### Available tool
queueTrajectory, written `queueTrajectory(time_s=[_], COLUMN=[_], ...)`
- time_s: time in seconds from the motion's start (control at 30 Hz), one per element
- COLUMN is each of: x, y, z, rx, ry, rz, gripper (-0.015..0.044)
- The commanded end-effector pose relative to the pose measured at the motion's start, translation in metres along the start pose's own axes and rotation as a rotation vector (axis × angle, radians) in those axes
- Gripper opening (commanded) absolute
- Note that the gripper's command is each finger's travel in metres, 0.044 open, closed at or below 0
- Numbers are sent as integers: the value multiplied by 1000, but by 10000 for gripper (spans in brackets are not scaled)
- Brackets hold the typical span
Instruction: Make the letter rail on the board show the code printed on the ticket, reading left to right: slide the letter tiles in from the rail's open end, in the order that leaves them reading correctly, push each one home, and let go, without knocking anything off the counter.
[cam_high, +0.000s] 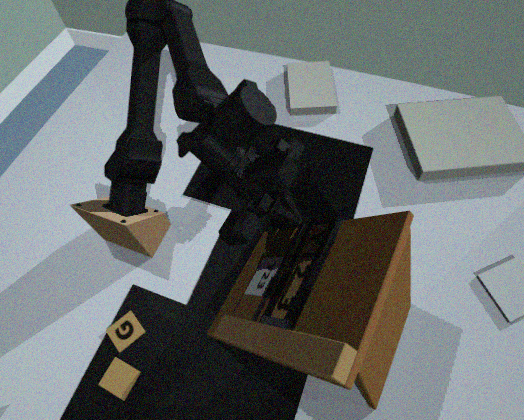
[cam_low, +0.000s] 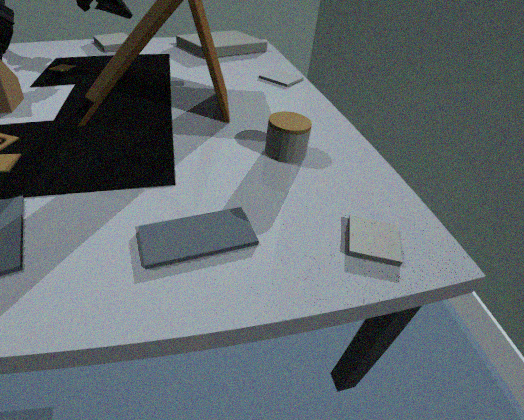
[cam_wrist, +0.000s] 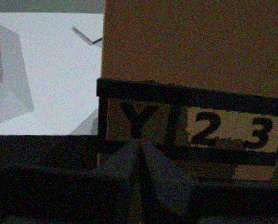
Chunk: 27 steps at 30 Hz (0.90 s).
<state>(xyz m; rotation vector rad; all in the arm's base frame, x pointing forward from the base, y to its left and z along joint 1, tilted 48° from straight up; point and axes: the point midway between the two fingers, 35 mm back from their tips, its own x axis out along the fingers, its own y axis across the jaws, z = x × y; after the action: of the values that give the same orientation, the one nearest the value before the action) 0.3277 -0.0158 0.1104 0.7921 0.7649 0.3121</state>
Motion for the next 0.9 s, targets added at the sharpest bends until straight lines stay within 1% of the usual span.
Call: queueTrajectory(time_s=[0.0,0.07,0.33,0.63,0.87], x=[1,4,18,18,18], y=[0,0,10,36,37], z=[0,4,18,23,23], rx=[0,0,-8,-10,-10], ry=[5,51,340,667,691], rz=[-2,-13,-43,-3,3], gripper=[0,0,0,0,0])
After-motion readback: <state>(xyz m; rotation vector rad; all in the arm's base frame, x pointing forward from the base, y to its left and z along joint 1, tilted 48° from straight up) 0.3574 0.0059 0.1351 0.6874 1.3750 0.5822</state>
